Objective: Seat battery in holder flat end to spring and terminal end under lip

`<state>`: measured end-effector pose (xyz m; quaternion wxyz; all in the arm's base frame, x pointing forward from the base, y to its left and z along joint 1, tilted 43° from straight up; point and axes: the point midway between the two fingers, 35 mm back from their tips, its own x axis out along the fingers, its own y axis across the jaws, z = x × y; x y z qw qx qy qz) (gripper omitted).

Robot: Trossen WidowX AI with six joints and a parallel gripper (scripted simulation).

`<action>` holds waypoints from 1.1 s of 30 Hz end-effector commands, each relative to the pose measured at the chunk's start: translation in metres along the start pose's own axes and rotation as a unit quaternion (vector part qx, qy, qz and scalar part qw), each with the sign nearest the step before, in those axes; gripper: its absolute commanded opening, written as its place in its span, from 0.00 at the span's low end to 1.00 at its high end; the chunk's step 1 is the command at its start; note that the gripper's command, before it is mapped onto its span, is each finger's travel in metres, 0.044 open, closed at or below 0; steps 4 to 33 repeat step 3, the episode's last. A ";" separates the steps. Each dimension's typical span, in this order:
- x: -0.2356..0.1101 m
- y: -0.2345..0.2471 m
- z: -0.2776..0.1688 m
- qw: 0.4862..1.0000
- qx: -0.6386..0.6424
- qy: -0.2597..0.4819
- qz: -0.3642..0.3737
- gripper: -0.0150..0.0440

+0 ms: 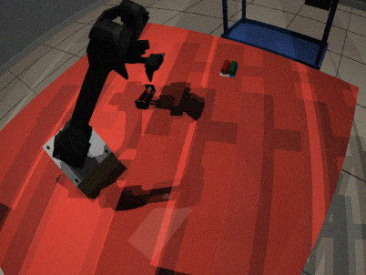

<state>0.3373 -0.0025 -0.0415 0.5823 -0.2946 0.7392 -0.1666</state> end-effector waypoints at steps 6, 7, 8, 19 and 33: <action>0.001 0.000 -0.001 1.000 0.003 0.002 0.002 1.00; 0.001 0.000 -0.001 1.000 0.003 0.002 0.002 1.00; 0.001 0.000 -0.001 1.000 0.003 0.002 0.002 1.00; 0.001 0.000 -0.001 1.000 0.003 0.002 0.002 1.00; 0.001 0.000 -0.001 1.000 0.003 0.002 0.002 1.00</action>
